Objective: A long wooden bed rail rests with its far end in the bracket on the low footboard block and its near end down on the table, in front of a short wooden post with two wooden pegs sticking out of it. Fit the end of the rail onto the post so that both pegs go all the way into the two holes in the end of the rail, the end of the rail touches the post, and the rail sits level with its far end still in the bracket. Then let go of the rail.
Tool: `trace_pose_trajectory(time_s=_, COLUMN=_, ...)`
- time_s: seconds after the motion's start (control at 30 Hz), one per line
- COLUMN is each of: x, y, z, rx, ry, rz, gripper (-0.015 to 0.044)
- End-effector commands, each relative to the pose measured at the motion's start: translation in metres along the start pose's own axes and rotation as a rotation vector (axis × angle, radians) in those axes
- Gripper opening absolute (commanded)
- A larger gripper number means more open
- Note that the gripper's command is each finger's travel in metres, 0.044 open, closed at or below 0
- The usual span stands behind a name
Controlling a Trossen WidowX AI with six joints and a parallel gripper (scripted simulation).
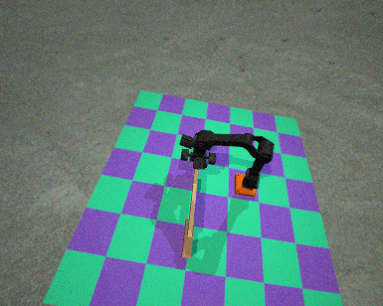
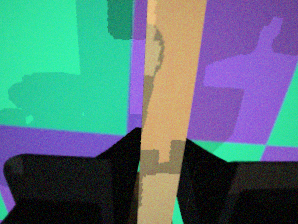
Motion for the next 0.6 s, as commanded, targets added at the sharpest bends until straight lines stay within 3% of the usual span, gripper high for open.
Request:
trace_pose_trajectory(time_s=0.0, x=-0.0018, y=-0.003, z=-0.0015, rx=0.004, ry=-0.006, rz=0.0, gripper=0.0)
trace_pose_trajectory(time_s=0.57, x=-0.002, y=-0.0083, z=-0.0024, rx=0.005, ry=-0.006, rz=-0.001, gripper=0.0)
Point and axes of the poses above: the point midway between the two fingers, 35 mm back from their tips, its own z axis out along the fingers, its own x axis across the jaws, y = z × x, the point moved 1 cm from there along -z, back along the fingers, and after that the axes turned 4 degrees about z, right-handed, at the moved point
